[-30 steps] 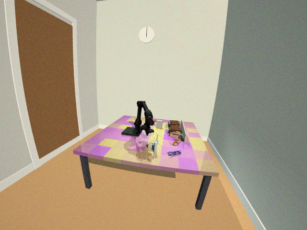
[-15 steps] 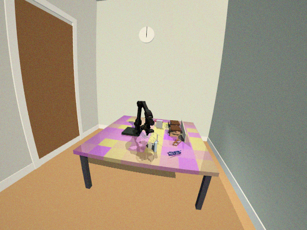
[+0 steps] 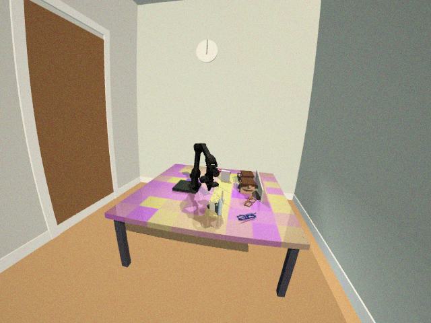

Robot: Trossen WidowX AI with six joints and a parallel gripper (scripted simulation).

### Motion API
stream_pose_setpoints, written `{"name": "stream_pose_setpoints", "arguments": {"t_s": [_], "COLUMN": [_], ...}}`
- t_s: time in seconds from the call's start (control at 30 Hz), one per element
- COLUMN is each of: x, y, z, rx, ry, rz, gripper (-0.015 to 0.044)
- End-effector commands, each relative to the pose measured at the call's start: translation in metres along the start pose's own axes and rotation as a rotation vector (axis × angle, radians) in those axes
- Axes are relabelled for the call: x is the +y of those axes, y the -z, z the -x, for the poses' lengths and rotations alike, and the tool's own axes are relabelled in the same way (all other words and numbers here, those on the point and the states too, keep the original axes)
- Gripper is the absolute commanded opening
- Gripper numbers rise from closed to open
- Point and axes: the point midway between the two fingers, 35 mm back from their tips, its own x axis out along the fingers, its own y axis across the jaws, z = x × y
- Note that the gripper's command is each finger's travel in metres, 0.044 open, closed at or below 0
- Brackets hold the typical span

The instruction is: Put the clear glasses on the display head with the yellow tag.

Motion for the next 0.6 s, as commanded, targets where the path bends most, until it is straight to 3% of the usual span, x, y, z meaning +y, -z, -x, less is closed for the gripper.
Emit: {"name": "stream_pose_setpoints", "arguments": {"t_s": [0.0, 0.2, 0.57], "x": [0.003, 0.001, -0.002], "y": [0.002, 0.004, 0.026], "z": [0.022, 0.050, 0.051], "rx": [-0.002, -0.002, 0.000], "ry": [-0.016, -0.016, -0.015], "rz": [-0.004, -0.004, -0.004], "gripper": [0.0000, 0.0000, 0.0000]}}
